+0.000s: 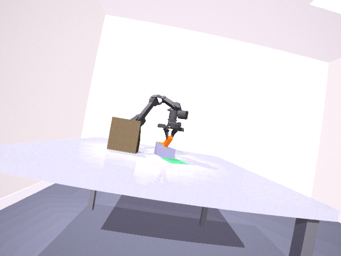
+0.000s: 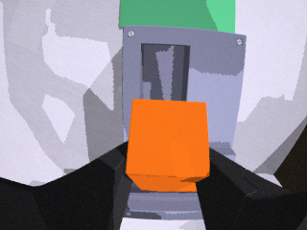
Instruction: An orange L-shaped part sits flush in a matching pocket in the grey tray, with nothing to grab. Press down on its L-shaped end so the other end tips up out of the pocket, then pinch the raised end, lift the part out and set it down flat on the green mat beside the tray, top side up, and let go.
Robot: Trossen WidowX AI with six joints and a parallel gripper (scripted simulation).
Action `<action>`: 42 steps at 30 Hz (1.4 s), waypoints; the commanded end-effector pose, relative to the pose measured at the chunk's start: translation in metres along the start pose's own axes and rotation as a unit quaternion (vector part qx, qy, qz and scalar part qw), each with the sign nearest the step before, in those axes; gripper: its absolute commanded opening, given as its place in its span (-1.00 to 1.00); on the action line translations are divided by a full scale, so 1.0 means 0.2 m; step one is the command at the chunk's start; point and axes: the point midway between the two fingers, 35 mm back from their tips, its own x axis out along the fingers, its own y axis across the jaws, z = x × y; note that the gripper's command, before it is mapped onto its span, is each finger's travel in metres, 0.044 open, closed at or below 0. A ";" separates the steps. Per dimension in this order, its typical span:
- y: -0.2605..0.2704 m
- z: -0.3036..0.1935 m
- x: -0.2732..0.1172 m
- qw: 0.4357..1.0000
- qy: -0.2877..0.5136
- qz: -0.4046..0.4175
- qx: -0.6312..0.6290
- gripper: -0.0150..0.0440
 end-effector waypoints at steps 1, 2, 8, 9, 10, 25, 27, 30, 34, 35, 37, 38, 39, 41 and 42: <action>0.00 0.00 -0.03 1.000 -0.002 0.000 -0.002 -0.49; 0.00 0.00 -0.04 1.000 -0.002 0.000 -0.002 -0.49; 0.00 0.00 -0.09 1.000 -0.002 0.000 -0.002 -0.49; 0.00 0.00 -0.10 1.000 -0.002 0.000 -0.002 -0.49; 0.00 0.00 -0.10 1.000 -0.002 0.000 -0.002 -0.49; 0.00 0.00 -0.18 1.000 -0.002 0.000 -0.002 -0.49; 0.00 0.00 -0.19 1.000 -0.002 0.000 -0.002 -0.49; 0.00 0.00 -0.20 1.000 -0.002 0.000 -0.002 -0.49; 0.00 0.05 -0.20 1.000 -0.002 0.000 -0.002 -0.49; 0.00 0.06 -0.20 1.000 -0.002 0.000 -0.002 -0.49; 0.00 0.10 -0.20 1.000 -0.002 0.000 -0.002 -0.49; -0.01 0.12 -0.19 1.000 -0.003 0.000 -0.002 -0.49; -0.01 0.15 -0.19 1.000 -0.003 0.000 -0.002 -0.49; -0.01 0.19 -0.19 1.000 -0.003 0.000 -0.002 -0.49; -0.01 0.21 -0.19 1.000 -0.003 0.000 -0.003 -0.49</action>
